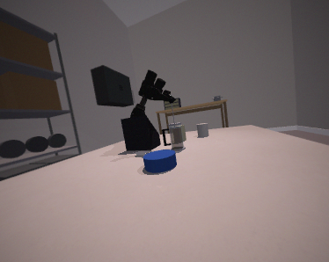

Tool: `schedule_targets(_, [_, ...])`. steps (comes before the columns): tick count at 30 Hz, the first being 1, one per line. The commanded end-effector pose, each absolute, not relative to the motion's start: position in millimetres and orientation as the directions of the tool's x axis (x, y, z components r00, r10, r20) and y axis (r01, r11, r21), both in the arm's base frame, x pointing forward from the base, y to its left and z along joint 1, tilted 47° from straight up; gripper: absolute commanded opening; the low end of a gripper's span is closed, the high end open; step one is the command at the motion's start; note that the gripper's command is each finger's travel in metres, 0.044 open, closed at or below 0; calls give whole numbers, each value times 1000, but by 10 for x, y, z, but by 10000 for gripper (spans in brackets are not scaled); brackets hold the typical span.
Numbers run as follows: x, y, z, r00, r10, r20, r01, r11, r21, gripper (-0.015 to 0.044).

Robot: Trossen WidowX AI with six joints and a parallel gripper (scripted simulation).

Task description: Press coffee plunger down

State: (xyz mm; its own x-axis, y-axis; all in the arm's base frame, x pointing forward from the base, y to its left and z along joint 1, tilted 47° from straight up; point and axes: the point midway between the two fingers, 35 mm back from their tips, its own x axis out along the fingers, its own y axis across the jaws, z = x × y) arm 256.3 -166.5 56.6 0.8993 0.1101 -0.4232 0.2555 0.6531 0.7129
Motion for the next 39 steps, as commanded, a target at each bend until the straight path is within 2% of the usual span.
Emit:
schedule_targets(1, [2568,-1660,555,898,109,-427,260,651,713,256])
schedule_targets(6, [2568,-1660,555,898,109,-427,260,651,713,125])
schedule_targets(39, [2684,-1496,258,893,111,-436,265,654,709,122])
